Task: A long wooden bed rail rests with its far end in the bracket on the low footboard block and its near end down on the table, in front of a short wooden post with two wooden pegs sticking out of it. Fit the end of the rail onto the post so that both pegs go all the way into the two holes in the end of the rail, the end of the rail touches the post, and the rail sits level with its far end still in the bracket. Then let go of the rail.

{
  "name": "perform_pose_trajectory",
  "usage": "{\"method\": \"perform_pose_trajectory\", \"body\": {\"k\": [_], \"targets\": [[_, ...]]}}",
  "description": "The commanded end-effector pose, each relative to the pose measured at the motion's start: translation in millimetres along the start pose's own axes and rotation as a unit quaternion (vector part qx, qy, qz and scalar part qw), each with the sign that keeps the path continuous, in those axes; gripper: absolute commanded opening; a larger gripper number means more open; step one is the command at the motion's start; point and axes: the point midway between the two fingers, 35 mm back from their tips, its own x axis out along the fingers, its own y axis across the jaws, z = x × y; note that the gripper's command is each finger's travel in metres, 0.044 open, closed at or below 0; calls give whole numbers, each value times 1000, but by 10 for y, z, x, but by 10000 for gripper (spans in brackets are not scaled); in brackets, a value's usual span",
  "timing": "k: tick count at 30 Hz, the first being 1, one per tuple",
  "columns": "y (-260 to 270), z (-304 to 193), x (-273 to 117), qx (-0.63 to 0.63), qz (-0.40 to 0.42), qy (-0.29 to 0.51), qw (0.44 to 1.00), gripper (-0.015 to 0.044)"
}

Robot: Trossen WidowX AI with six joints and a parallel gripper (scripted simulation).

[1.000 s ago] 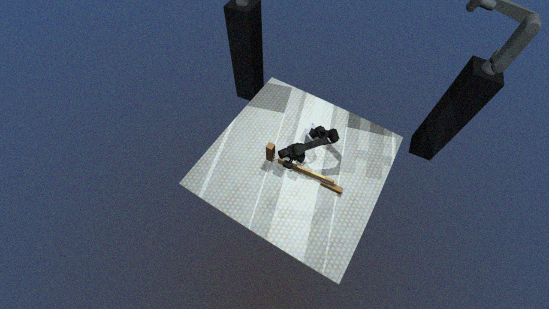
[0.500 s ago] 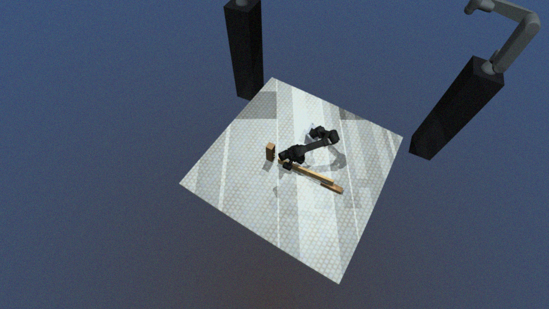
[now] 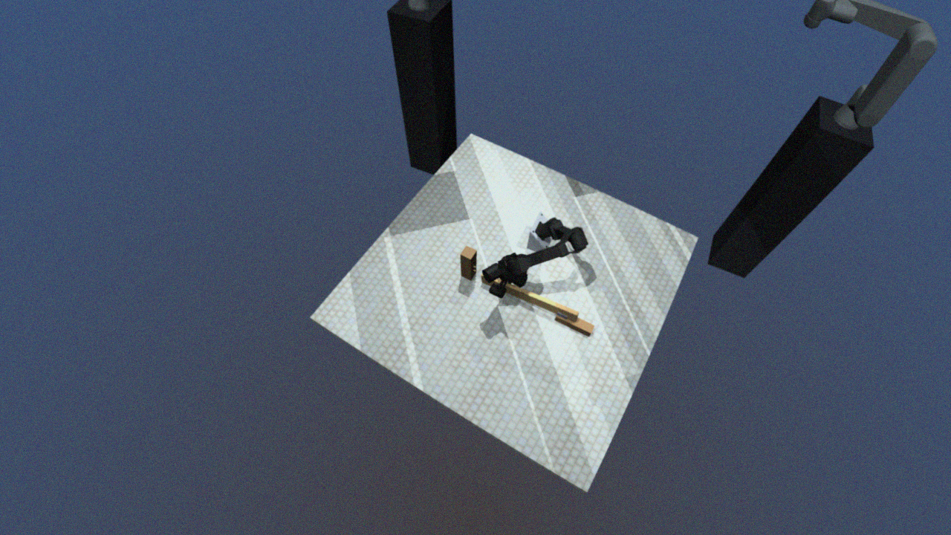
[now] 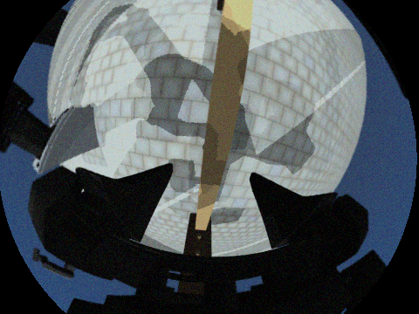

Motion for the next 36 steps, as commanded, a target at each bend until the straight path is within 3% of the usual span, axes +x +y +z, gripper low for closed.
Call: {"method": "perform_pose_trajectory", "body": {"k": [1,16,30,36], "targets": [[16,10,64,4,1,-3,1000,440],[36,23,274,4,1,-5,1000,440],[36,23,274,4,1,-5,1000,72],[36,23,274,4,1,-5,1000,32]]}}
